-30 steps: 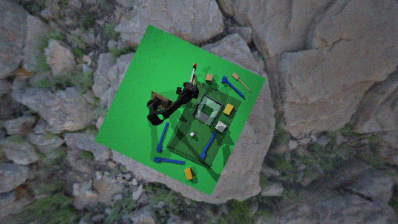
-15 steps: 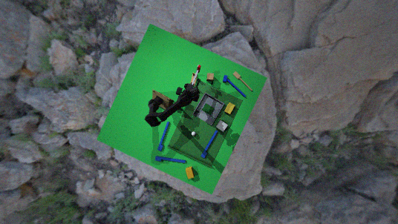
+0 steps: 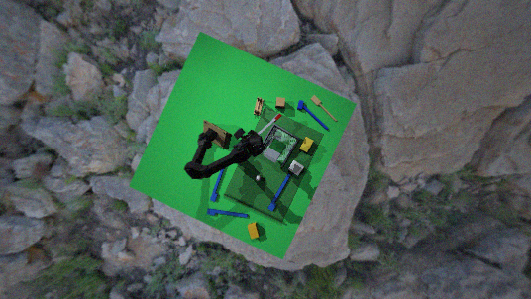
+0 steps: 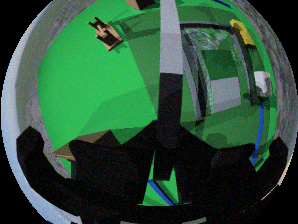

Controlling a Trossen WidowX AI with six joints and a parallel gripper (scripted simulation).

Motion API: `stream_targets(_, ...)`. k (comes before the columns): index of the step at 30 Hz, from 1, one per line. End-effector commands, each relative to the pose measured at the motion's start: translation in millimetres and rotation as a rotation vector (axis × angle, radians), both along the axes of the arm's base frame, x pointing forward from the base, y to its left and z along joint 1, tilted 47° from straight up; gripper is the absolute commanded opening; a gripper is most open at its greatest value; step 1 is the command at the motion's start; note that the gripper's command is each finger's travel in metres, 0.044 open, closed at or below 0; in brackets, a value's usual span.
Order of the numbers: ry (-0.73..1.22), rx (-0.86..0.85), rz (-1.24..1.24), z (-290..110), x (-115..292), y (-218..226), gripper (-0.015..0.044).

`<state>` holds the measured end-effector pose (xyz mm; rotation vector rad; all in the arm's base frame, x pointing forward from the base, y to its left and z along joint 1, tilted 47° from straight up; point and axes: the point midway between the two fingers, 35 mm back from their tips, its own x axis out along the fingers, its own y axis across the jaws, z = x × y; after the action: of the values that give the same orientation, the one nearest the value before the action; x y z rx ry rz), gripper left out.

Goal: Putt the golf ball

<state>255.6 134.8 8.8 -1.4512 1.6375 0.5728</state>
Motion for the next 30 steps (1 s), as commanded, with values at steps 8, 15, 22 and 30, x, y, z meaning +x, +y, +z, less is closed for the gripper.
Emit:
stream_targets(8, -0.258, -0.025, -0.306, 66, 12, -54, 0.0)
stream_targets(15, -0.411, -0.047, -0.487, 103, 9, -89, 0.0)
stream_targets(22, -0.568, -0.073, -0.664, 137, -2, -124, 0.0)
stream_targets(30, -0.753, -0.106, -0.862, 173, -22, -164, 0.0)
